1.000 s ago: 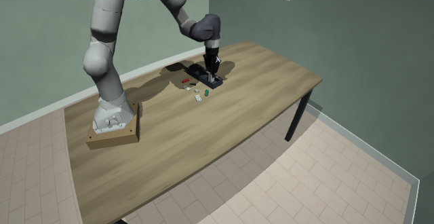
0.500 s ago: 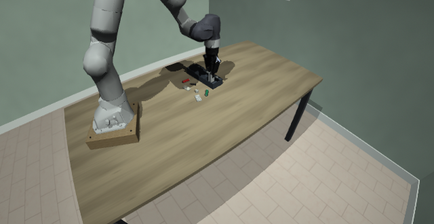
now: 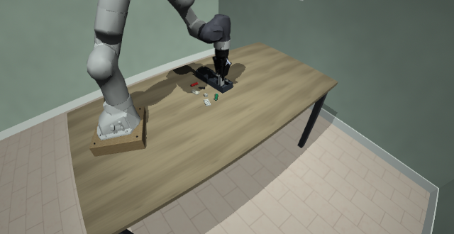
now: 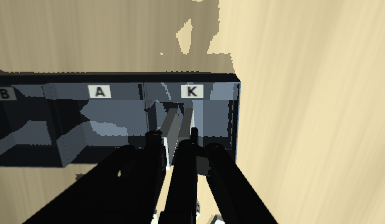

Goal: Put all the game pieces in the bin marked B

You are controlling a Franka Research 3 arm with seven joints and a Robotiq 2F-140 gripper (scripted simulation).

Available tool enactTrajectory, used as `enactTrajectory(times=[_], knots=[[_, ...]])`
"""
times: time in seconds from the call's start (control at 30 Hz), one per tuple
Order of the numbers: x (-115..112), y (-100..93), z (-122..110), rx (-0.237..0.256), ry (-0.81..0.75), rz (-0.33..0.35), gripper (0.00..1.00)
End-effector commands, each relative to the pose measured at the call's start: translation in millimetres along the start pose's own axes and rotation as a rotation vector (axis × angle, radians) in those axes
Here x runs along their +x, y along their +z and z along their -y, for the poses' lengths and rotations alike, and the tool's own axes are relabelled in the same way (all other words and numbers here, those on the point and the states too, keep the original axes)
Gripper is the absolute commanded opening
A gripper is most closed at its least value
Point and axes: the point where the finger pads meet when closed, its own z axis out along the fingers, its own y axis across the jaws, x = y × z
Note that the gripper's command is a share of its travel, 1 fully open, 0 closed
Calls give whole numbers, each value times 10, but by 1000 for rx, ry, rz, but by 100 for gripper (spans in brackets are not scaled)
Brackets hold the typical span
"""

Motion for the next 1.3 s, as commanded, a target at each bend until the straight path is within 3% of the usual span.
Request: enactTrajectory(times=[0.0, 0.6, 0.93, 1.27], knots=[[8, -53, 0, 0, 3, -2, 5], [7, -266, 0, 0, 3, -2, 5], [7, -580, 0, 0, 3, -2, 5], [7, -580, 0, 0, 3, -2, 5]])
